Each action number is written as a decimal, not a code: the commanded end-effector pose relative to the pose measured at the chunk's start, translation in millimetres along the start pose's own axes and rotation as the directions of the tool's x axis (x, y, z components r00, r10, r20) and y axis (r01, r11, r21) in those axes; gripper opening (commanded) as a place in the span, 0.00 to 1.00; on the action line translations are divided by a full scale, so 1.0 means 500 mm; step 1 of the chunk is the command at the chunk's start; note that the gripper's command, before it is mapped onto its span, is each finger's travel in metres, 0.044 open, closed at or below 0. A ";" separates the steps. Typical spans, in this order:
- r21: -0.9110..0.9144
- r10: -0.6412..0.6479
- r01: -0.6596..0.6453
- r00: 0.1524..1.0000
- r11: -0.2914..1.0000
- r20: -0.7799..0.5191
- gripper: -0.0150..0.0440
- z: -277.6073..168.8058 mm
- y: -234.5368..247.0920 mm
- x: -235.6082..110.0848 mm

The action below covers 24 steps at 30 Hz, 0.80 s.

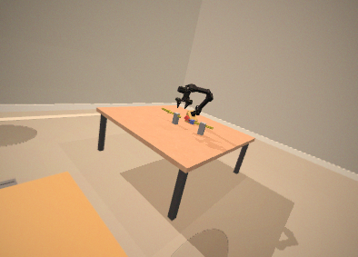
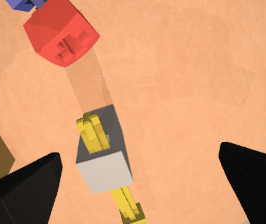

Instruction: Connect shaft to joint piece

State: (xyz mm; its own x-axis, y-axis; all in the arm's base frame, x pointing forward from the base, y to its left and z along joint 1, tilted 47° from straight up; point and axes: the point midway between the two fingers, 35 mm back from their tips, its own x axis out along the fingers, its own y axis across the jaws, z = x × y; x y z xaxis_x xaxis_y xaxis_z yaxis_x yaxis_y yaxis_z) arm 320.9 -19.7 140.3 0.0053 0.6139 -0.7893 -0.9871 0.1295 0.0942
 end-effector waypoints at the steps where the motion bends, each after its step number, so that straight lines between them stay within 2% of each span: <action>1: -0.118 -0.008 0.007 1.000 0.993 -0.013 1.00 0.002 0.003 -0.002; 9: -0.364 -0.014 0.004 1.000 0.931 -0.025 1.00 0.004 0.004 0.002; 17: -0.582 -0.020 -0.005 0.999 0.813 -0.037 1.00 0.006 0.005 0.005; 24: -0.599 -0.021 -0.006 0.999 0.801 -0.038 1.00 0.006 0.005 0.006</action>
State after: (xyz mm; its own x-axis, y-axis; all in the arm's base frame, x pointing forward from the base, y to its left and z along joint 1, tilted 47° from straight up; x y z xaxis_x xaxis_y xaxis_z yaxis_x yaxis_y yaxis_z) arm 319.5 -15.1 138.7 0.0149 0.5881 -0.8086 -0.8941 -0.3542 -0.2741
